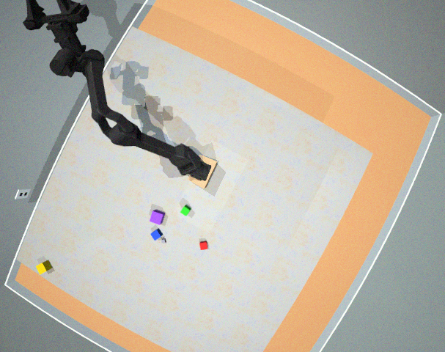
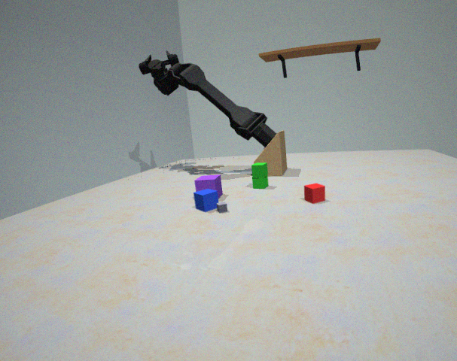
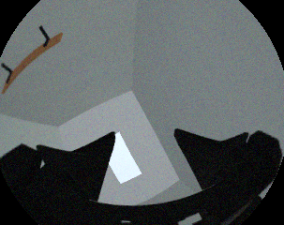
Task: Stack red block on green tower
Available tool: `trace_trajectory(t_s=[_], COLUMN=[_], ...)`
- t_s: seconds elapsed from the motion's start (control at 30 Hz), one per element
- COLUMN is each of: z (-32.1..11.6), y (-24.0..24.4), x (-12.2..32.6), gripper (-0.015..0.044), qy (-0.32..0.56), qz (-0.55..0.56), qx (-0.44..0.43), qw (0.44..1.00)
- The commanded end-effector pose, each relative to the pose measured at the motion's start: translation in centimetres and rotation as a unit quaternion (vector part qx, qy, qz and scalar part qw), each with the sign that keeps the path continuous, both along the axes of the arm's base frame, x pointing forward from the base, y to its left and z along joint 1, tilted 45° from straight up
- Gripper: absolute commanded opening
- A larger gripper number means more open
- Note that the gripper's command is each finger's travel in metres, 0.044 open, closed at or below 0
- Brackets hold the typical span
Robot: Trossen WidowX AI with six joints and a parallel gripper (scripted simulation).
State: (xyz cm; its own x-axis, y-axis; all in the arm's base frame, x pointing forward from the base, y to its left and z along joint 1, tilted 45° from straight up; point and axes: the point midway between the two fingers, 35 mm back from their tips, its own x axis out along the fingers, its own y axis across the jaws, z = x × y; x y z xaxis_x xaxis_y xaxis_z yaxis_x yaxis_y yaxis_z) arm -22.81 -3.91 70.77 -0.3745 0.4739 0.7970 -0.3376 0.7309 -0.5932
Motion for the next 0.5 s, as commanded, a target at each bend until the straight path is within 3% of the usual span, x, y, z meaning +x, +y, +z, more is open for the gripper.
trace_trajectory(t_s=[0.0,0.17,0.47], z=[0.0,-0.6,-2.5], y=[-0.1,-3.5,-12.2], x=[0.0,-1.2,-2.3], gripper=[0.0426,0.0440,0.0440], qy=[0.000,-0.006,-0.095], qz=[0.001,0.038,0.080], qx=[0.001,0.030,0.130], qw=[1.000,0.999,0.984])
